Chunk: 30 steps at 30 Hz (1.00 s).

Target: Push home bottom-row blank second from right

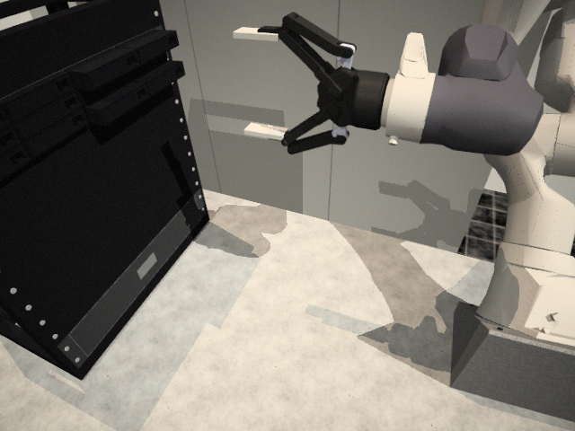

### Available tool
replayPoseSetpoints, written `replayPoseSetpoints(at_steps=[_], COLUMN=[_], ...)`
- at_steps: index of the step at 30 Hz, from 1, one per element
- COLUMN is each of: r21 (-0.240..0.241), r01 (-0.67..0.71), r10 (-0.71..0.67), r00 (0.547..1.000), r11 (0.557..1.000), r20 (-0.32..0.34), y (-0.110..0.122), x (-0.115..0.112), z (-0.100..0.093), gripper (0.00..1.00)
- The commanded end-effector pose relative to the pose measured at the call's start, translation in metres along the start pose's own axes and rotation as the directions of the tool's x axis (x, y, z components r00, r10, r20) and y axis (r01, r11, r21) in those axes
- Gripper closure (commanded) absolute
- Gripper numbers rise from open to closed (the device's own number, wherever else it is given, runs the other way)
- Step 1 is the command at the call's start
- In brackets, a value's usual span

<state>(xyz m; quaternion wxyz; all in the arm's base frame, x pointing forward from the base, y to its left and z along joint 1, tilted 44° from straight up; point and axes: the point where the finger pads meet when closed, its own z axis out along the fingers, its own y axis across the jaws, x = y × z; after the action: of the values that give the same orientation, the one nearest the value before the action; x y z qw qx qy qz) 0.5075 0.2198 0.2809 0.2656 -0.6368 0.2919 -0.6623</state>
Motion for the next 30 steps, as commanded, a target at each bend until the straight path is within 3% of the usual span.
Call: replayPoseSetpoints(at_steps=[1, 18, 30], r21=[0.0, 0.0, 0.0], r01=[0.008, 0.009, 0.009], r10=[-0.008, -0.009, -0.009], r00=[1.0, 1.0, 1.0], r11=[1.0, 1.0, 1.0], r20=[-0.003, -0.003, -0.003], y=[0.001, 0.002, 0.004], x=[0.001, 0.0, -0.01], z=[0.001, 0.003, 0.025], gripper=[0.0, 0.0, 0.0])
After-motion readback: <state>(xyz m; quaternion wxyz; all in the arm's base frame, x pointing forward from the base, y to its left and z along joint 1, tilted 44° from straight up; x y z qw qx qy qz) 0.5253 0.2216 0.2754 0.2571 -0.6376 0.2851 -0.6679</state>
